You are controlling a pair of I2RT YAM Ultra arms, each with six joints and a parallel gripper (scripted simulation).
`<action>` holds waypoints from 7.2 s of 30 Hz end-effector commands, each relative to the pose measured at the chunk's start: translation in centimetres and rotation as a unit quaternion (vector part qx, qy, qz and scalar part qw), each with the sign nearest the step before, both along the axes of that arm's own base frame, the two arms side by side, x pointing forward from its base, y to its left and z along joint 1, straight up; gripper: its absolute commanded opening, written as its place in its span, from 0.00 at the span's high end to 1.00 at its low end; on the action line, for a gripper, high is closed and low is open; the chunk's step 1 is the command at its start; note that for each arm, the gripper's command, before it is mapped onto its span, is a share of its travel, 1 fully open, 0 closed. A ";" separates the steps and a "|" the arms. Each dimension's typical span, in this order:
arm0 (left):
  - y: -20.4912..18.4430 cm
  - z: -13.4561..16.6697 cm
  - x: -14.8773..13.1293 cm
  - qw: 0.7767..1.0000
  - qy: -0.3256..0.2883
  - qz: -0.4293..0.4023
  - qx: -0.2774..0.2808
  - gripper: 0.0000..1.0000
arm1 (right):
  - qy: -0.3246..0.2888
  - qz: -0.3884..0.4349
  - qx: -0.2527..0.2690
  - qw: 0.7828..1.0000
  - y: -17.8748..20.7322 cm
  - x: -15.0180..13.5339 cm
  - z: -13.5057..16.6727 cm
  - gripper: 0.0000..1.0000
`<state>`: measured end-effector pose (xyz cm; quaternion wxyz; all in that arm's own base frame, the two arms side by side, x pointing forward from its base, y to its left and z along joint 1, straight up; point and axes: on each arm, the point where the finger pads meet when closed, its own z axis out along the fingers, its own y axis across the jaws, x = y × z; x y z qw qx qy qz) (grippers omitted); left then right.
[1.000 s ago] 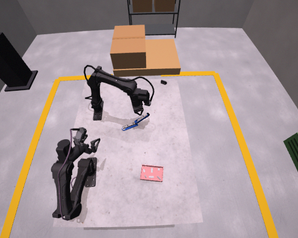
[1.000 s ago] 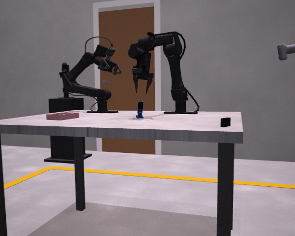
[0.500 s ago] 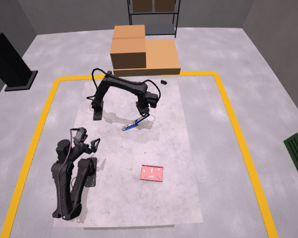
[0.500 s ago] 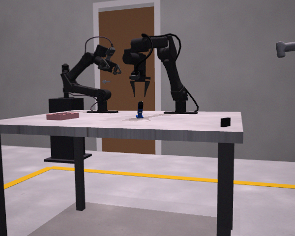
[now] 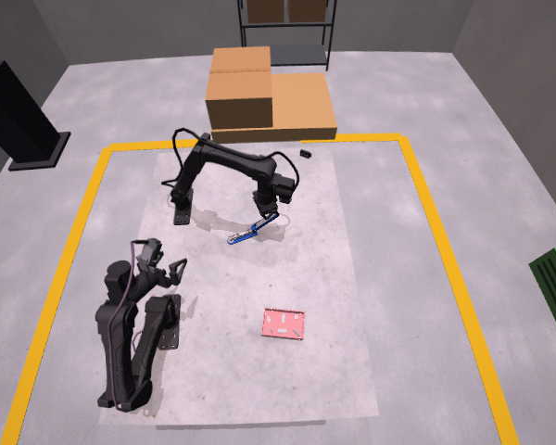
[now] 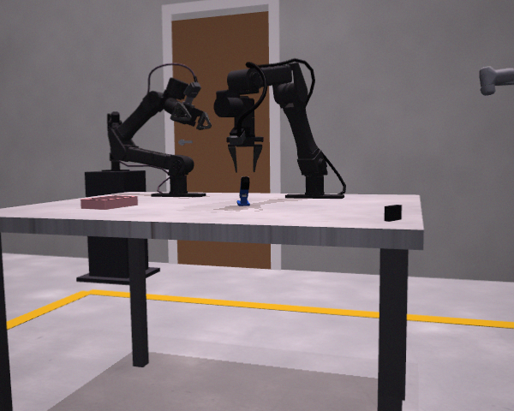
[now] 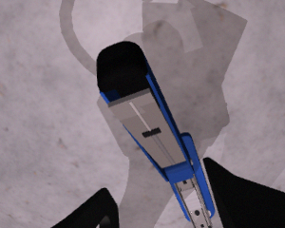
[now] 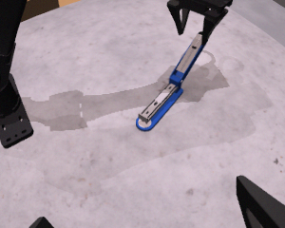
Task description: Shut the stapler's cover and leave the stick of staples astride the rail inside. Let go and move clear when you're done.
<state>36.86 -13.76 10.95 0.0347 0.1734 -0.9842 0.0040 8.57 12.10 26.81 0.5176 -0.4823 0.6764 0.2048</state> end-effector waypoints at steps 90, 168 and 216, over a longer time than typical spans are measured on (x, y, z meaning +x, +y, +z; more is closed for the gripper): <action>-0.4 -3.8 -0.6 0.992 -0.117 0.004 0.036 1.00 | 0.001 0.000 0.007 1.000 0.0 0.0 0.2 0.00; -4.2 2.7 -4.6 0.942 -0.328 -0.021 0.069 0.50 | 0.001 0.000 0.007 1.000 0.0 0.0 0.2 0.00; -0.5 5.1 -2.2 0.994 -0.108 0.006 0.028 0.50 | 0.001 0.000 0.007 1.000 0.0 0.0 0.2 0.00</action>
